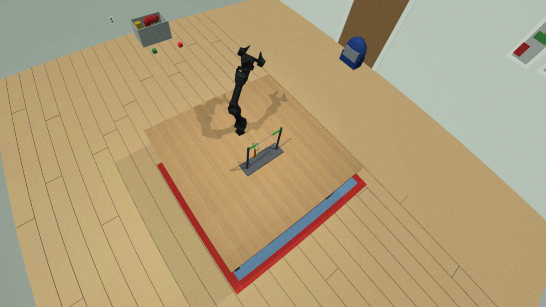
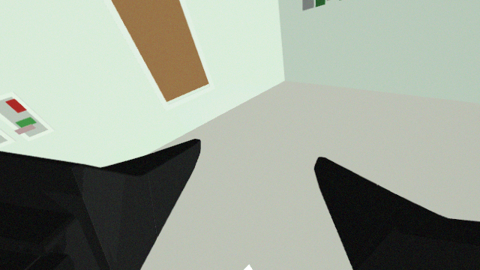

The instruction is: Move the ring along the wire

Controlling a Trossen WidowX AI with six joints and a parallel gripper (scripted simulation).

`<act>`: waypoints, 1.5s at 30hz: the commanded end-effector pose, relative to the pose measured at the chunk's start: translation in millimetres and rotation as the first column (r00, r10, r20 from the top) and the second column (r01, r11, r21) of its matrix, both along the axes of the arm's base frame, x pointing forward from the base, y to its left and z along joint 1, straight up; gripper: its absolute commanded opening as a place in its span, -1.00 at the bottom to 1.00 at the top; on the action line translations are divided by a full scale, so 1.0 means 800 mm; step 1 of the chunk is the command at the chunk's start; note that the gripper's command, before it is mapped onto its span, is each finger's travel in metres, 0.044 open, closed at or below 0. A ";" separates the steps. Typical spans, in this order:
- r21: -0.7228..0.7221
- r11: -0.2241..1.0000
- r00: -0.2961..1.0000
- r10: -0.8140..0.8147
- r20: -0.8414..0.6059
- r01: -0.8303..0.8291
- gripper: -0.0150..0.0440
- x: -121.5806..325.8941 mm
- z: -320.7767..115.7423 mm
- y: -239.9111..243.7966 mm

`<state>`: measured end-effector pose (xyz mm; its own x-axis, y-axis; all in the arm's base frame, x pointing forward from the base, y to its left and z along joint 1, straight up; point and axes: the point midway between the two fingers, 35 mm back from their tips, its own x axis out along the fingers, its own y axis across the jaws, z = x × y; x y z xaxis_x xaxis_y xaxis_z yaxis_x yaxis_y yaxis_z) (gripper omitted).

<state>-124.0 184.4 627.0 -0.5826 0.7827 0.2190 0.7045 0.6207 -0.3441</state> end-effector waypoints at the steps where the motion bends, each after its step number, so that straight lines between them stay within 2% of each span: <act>1: -0.001 1.000 1.000 -0.003 -0.001 0.003 0.78 0.000 0.000 0.001; 9: -0.052 0.991 0.991 -0.123 -0.056 0.120 0.06 0.019 -0.009 0.045; 18: -0.177 0.951 0.934 -0.289 -0.209 0.254 0.05 0.078 -0.030 0.089; 26: -0.280 0.894 0.831 -0.435 -0.346 0.350 0.05 0.143 -0.051 0.116; 35: -0.380 0.820 0.656 -0.571 -0.493 0.428 0.05 0.226 -0.077 0.129; 45: -0.465 0.744 0.402 -0.658 -0.637 0.480 0.05 0.323 -0.110 0.116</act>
